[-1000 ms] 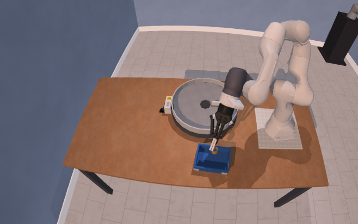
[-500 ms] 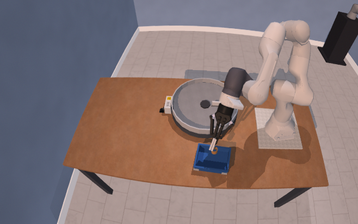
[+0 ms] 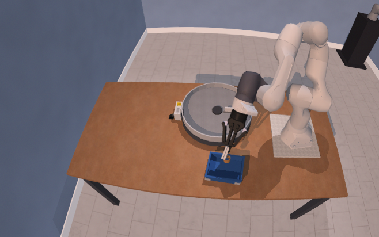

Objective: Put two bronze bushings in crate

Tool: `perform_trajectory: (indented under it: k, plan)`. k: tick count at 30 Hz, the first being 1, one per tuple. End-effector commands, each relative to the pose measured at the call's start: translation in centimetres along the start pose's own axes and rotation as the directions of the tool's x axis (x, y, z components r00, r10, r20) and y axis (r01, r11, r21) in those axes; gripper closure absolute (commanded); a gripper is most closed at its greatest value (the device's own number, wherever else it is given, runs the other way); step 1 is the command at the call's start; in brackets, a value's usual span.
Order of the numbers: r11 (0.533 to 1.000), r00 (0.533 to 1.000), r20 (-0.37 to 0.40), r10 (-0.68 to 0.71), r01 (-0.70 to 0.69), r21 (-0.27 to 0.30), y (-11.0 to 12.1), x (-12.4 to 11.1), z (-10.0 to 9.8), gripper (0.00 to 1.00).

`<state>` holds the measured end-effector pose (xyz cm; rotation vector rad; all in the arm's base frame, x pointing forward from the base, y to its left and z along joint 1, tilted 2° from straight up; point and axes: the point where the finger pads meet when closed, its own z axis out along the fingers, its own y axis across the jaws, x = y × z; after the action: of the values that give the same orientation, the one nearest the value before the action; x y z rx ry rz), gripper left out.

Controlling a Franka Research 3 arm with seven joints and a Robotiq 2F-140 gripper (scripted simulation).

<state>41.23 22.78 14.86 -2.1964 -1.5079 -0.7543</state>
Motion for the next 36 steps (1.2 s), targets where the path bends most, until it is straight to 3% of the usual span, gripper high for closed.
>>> perform_trajectory:
  k: [1,12,22,36]
  plan:
    - [1.0,1.0,-0.003,0.007,-0.007,-0.004,0.2,0.1,0.0,1.0]
    - [1.0,1.0,-0.003,0.007,-0.007,-0.004,0.2,-0.2,0.4,1.0]
    - [1.0,1.0,-0.003,0.007,-0.007,-0.004,0.2,-3.5,4.3,1.0]
    - [1.0,1.0,-0.003,0.007,-0.007,-0.004,0.2,-4.0,4.8,1.0]
